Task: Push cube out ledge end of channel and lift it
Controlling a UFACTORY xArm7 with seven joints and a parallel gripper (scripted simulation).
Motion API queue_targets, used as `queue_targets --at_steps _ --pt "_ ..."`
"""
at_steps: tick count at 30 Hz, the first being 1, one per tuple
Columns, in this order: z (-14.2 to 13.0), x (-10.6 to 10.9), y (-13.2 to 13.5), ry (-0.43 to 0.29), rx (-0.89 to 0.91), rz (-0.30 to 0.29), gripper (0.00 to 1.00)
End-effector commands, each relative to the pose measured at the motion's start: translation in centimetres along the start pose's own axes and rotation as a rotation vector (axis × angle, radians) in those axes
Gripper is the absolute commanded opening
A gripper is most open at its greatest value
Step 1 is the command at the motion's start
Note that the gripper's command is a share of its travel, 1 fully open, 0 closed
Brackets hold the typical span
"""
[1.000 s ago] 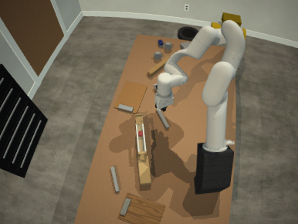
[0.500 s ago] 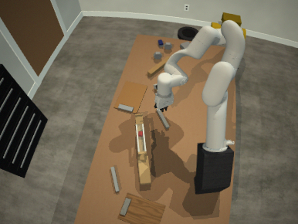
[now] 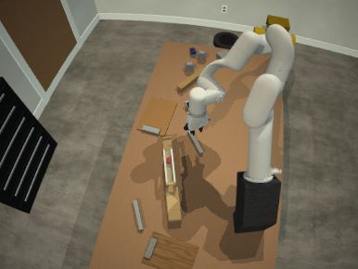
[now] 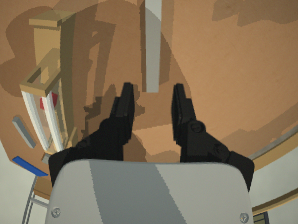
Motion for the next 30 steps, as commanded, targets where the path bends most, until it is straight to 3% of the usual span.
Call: queue_targets --at_steps 1,20,27,30 --pt "0.1 0.1 -0.1 0.002 0.000 0.002 0.38" --pt "0.1 -0.1 -0.1 0.002 0.000 0.002 0.38" --pt "0.1 -1.8 -0.1 0.002 0.000 0.002 0.38" --pt "0.1 -3.7 -0.1 0.002 0.000 0.002 0.38"
Point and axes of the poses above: the point where the finger pads meet when closed, its own x axis back along the fingers, its own y axis across the jaws, z = x × y, the point moved 1 cm from there along x, back along the fingers, and after that the axes turned 6 degrees about -x, right-handed, at the moved point
